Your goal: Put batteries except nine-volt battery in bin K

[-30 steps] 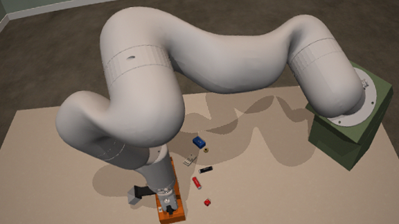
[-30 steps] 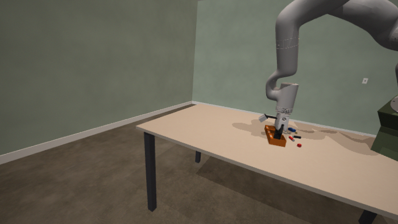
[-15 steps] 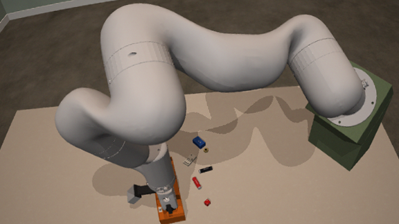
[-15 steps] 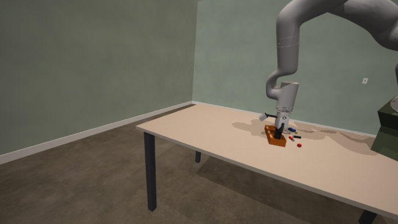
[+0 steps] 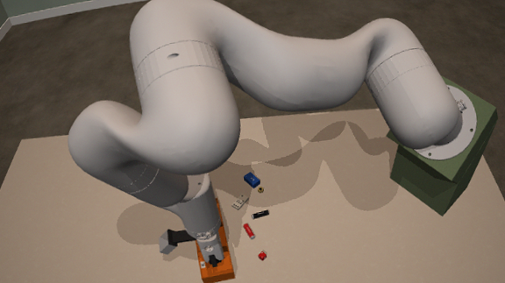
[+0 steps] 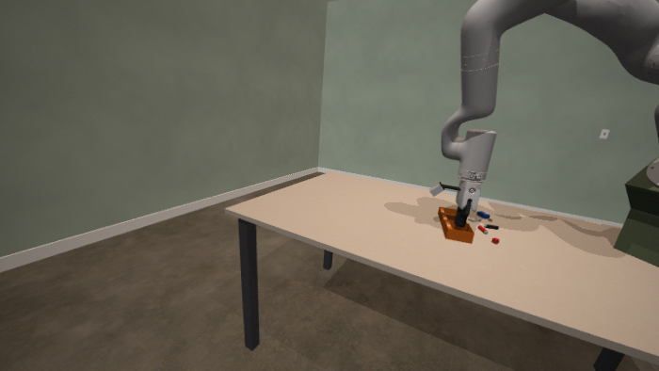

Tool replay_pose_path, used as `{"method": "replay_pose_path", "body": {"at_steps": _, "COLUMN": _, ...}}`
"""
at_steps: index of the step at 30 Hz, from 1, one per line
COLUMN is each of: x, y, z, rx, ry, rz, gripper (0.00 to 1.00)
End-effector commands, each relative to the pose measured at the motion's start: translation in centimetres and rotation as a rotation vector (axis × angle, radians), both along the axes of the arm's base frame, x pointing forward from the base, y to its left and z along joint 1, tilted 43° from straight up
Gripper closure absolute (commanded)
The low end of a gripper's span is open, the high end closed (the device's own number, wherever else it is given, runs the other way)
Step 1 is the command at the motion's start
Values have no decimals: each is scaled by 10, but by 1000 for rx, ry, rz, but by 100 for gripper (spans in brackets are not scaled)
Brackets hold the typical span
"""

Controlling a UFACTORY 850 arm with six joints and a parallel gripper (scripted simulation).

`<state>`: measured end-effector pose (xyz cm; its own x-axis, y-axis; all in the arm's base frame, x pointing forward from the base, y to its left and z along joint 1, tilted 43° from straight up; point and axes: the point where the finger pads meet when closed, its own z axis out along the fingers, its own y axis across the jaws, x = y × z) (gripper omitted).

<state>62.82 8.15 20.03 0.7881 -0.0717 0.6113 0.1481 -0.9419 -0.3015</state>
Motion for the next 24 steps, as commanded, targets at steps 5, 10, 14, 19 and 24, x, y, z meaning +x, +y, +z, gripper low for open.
{"method": "replay_pose_path", "body": {"at_steps": 5, "x": -12, "y": -7, "z": 16, "rx": 0, "ry": -1, "rz": 0, "gripper": 93}}
{"method": "replay_pose_path", "body": {"at_steps": 10, "x": -17, "y": -10, "z": 21, "rx": 0, "ry": -1, "rz": 0, "gripper": 93}}
{"method": "replay_pose_path", "body": {"at_steps": 14, "x": -32, "y": -18, "z": 40, "rx": 0, "ry": -1, "rz": 0, "gripper": 93}}
{"method": "replay_pose_path", "body": {"at_steps": 19, "x": -57, "y": -31, "z": 70, "rx": 0, "ry": -1, "rz": 0, "gripper": 93}}
{"method": "replay_pose_path", "body": {"at_steps": 24, "x": -81, "y": -45, "z": 101, "rx": 0, "ry": -1, "rz": 0, "gripper": 93}}
